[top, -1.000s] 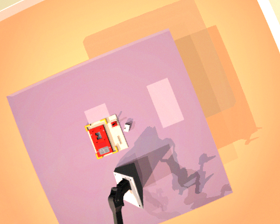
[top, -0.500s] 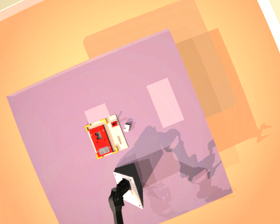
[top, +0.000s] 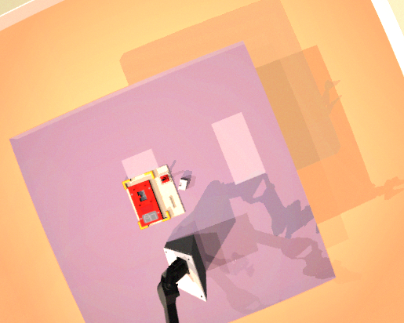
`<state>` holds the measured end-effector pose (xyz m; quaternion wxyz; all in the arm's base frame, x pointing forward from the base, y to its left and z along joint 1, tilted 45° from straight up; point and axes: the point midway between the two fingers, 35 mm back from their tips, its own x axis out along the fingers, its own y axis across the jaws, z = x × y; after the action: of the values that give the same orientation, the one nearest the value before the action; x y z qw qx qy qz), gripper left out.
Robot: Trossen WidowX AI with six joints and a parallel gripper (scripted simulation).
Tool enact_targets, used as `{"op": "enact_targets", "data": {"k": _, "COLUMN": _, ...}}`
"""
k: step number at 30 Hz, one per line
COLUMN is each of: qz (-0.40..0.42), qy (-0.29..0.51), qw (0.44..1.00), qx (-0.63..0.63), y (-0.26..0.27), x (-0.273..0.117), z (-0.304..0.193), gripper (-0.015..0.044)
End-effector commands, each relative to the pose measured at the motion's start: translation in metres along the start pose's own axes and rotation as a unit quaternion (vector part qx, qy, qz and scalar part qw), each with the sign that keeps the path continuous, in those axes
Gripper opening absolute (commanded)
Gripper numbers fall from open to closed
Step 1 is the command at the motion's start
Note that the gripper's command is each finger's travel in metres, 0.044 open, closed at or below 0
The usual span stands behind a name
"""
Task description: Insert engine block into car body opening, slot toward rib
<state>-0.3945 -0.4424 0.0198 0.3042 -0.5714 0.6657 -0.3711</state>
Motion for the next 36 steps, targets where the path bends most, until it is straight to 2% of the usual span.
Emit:
{"op": "enact_targets", "data": {"k": 1, "qz": 0.006, "qy": -0.031, "qw": 0.998, "qx": 0.053, "y": -0.009, "x": 0.017, "z": 0.03, "gripper": 0.044}}
{"op": "enact_targets", "data": {"k": 18, "qz": 0.039, "qy": -0.127, "qw": 0.971, "qx": 0.2, "y": -0.046, "x": 0.058, "z": 0.129, "gripper": 0.044}}
{"op": "enact_targets", "data": {"k": 28, "qz": 0.053, "qy": -0.187, "qw": 0.954, "qx": 0.229, "y": -0.07, "x": 0.068, "z": 0.191, "gripper": 0.044}}
{"op": "enact_targets", "data": {"k": 36, "qz": 0.101, "qy": -0.239, "qw": 0.908, "qx": 0.33, "y": -0.092, "x": 0.072, "z": 0.246, "gripper": 0.044}}
